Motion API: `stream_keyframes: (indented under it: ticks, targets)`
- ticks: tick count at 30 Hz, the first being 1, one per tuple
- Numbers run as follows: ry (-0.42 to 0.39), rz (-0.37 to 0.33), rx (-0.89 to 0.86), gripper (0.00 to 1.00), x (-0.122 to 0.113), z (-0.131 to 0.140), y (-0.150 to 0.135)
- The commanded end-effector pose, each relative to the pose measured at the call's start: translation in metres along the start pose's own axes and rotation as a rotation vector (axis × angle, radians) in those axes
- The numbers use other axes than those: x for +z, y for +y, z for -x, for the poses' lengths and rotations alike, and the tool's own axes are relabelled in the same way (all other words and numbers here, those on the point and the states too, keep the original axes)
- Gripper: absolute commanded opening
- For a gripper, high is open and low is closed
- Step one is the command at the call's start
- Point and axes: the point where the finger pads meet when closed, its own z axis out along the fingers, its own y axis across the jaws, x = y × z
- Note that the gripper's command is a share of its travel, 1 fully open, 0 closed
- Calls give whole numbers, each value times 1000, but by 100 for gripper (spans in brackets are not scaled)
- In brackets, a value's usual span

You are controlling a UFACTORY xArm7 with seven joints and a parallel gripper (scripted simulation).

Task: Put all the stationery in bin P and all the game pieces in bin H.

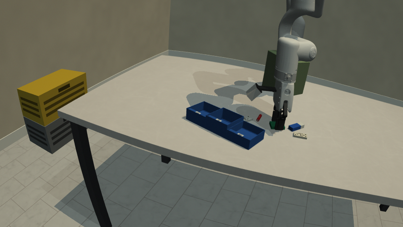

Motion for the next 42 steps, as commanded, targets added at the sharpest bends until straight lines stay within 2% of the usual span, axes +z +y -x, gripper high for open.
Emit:
stream_keyframes:
  ticks: [1, 10, 11, 42]
  targets:
    - [2, -4, 0, 56, 0, -1, -1]
    - [2, -4, 0, 56, 0, -1, -1]
    - [2, -4, 0, 0, 0, -1, -1]
    - [2, -4, 0, 0, 0, -1, -1]
